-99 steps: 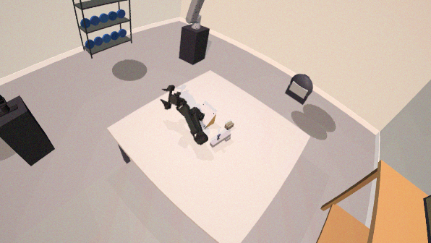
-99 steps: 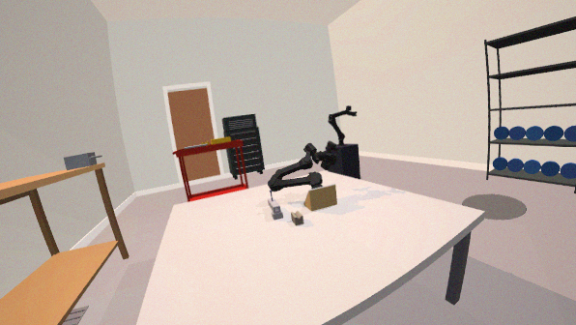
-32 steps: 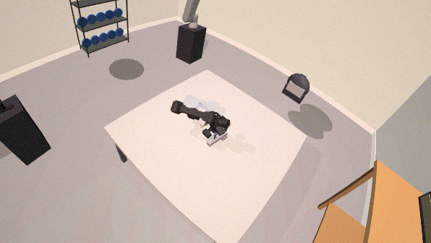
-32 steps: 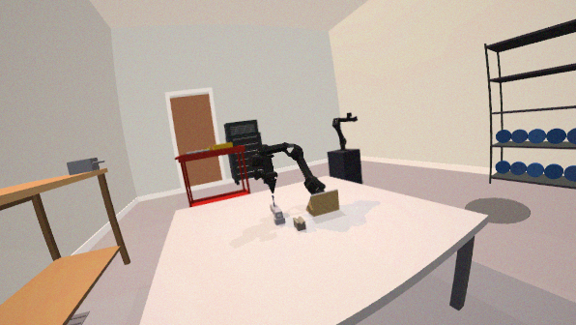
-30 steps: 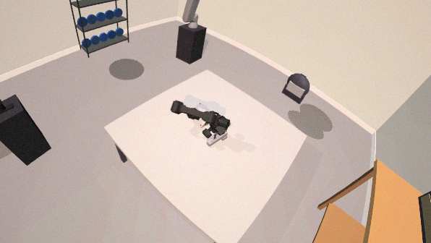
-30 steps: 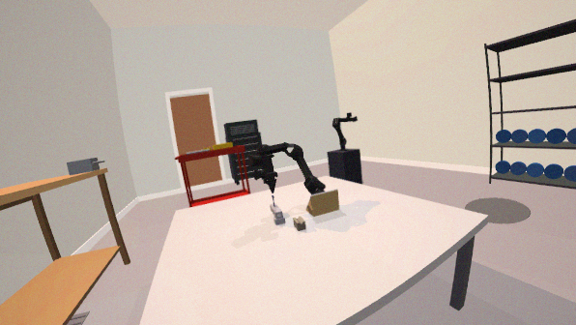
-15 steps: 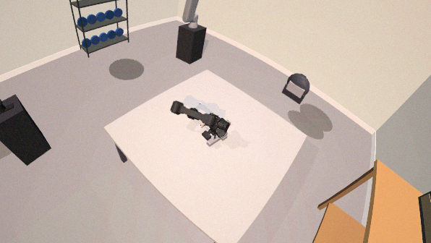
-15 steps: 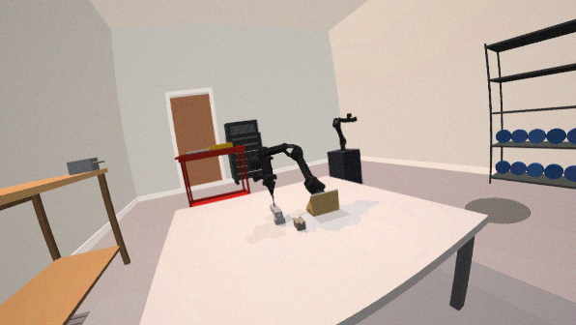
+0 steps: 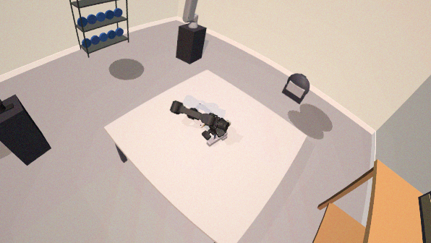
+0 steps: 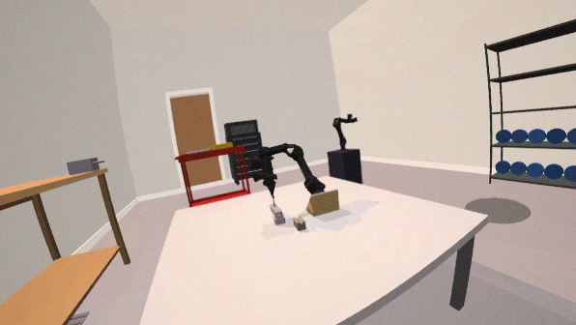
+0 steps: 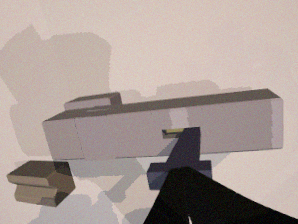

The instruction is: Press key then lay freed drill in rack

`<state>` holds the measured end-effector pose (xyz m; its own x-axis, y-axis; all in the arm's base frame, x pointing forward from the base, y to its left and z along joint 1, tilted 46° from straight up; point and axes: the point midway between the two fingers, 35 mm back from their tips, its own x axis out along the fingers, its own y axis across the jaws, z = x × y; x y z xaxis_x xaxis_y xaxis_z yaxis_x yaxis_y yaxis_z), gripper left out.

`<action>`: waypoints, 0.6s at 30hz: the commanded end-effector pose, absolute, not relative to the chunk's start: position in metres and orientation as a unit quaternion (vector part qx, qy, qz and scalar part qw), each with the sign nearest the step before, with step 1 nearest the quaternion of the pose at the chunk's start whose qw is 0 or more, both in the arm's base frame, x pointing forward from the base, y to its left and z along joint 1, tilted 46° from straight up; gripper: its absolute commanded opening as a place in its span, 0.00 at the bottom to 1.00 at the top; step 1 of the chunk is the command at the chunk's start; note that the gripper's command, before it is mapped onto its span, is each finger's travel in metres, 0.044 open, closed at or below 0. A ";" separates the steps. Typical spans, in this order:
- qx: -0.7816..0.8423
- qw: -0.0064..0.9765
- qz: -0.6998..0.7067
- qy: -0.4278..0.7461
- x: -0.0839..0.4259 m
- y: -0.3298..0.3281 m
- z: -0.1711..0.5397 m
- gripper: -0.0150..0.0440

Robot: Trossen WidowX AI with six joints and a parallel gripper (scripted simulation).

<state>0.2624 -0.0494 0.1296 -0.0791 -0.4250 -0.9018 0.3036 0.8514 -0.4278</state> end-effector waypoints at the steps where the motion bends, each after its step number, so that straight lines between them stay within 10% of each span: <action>1: -0.047 0.670 -0.271 0.689 0.257 -0.050 0.126 0.25; 18: -0.047 0.670 -0.271 0.689 0.253 -0.047 0.126 0.25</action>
